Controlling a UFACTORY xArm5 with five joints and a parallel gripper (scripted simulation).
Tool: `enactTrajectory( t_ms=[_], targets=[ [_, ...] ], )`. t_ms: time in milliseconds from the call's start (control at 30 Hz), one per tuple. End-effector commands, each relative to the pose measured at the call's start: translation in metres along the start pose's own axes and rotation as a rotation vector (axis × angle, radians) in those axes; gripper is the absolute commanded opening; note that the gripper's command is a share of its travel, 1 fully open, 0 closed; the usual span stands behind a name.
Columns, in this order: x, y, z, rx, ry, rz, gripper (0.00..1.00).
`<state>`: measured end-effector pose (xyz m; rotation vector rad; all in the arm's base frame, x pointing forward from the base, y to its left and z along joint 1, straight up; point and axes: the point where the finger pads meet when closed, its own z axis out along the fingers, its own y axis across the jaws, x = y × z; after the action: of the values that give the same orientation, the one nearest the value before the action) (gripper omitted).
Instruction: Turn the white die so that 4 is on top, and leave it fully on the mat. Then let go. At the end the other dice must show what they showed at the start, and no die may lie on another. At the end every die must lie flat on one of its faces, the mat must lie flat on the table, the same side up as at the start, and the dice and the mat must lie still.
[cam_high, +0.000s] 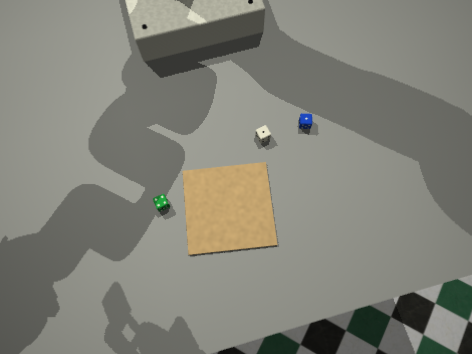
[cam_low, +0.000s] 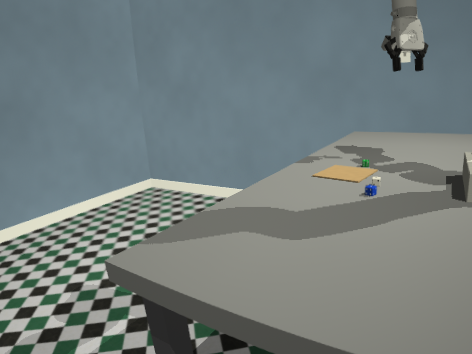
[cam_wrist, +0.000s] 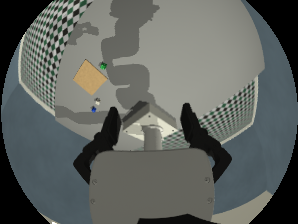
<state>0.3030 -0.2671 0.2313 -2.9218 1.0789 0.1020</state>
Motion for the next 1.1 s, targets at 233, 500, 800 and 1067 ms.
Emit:
enactTrajectory(
  t_ms=[233, 500, 800, 1067],
  targets=[
    [0.02, -0.08, 0.055, -0.013, 0.028, -0.308, 1.0],
    [0.018, -0.145, 0.101, -0.021, 0.046, -0.552, 1.0],
    [0.005, -0.194, 0.137, -0.027, 0.06, -0.742, 1.0],
    [0.005, -0.194, 0.137, -0.027, 0.06, -0.742, 1.0]
  ],
)
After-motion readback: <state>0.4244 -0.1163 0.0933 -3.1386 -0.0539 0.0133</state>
